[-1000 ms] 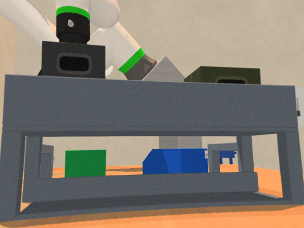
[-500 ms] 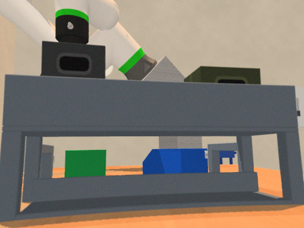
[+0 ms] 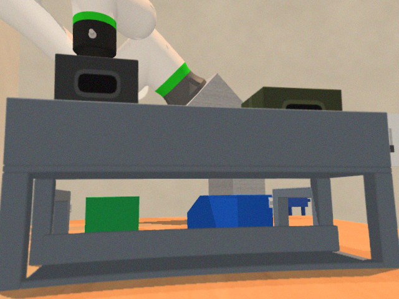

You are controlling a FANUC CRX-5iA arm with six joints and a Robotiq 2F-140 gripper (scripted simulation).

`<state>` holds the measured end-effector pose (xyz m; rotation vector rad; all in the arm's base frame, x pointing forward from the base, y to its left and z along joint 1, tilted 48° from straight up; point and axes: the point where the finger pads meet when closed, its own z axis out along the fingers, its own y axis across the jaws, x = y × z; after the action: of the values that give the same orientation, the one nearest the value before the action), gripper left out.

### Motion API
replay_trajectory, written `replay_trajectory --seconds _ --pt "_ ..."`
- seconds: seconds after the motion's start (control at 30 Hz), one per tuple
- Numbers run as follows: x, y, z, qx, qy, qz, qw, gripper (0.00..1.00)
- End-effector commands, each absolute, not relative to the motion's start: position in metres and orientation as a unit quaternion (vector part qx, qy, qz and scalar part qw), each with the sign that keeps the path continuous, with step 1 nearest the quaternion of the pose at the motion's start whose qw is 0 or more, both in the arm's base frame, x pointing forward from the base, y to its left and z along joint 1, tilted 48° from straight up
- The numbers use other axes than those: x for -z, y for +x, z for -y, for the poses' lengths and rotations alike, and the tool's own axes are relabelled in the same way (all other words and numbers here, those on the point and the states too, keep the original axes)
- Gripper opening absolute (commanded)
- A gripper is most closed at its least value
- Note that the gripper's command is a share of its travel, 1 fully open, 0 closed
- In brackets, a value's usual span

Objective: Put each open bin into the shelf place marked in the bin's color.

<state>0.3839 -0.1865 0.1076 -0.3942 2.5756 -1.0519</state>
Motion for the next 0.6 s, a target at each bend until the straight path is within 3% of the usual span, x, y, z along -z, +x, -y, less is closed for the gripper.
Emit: replay_trajectory --seconds 0.0,0.57 --pt "-0.1077 0.3840 0.1863 0.369 -0.138 -0.904 0.165 0.00" --pt "-0.1077 0.3840 0.1863 0.369 -0.138 -0.904 0.165 0.00"
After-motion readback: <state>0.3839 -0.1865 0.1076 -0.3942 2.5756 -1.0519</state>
